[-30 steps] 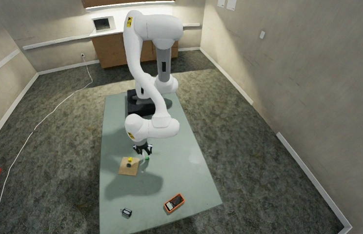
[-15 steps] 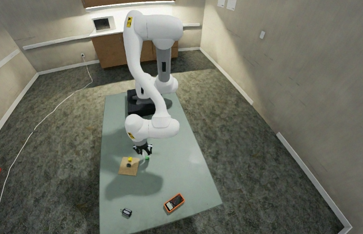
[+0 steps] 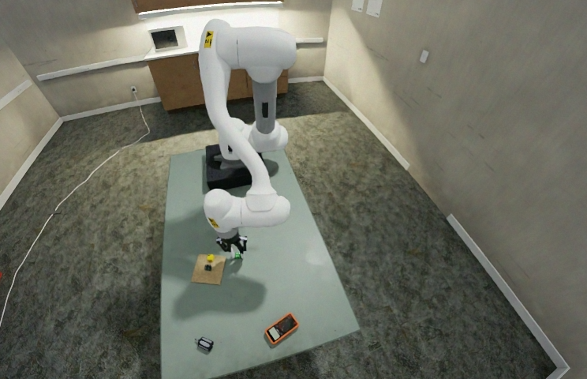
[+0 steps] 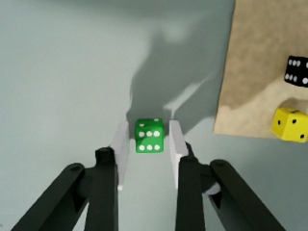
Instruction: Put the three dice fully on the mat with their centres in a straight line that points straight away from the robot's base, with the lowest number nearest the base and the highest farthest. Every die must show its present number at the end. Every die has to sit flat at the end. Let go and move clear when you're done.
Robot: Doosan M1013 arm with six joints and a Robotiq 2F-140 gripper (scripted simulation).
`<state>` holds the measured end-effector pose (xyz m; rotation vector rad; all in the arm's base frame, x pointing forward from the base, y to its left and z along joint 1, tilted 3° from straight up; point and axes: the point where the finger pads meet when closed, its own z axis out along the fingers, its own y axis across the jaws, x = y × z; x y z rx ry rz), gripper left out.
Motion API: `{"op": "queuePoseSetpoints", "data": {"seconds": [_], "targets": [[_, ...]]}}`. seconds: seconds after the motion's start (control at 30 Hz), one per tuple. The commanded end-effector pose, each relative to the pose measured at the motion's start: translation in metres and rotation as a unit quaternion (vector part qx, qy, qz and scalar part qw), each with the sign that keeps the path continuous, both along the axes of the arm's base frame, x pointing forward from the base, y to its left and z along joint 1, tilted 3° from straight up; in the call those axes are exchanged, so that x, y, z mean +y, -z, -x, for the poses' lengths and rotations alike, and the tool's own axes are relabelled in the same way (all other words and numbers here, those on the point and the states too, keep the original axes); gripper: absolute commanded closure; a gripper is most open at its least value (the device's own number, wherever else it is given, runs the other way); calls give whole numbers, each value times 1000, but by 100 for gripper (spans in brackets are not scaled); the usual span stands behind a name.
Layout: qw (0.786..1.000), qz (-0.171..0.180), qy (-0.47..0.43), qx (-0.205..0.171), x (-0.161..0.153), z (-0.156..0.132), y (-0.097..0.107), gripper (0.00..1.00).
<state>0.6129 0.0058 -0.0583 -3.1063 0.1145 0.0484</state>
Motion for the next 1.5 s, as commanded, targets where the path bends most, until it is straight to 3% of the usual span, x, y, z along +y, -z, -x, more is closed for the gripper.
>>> {"op": "queuePoseSetpoints", "data": {"seconds": [0.0, 1.43, 1.47], "targets": [[1000, 0, 0, -1, 0, 0, 4, 68], [1000, 0, 0, -1, 0, 0, 9, 68], [1000, 0, 0, -1, 0, 0, 9, 79]]}}
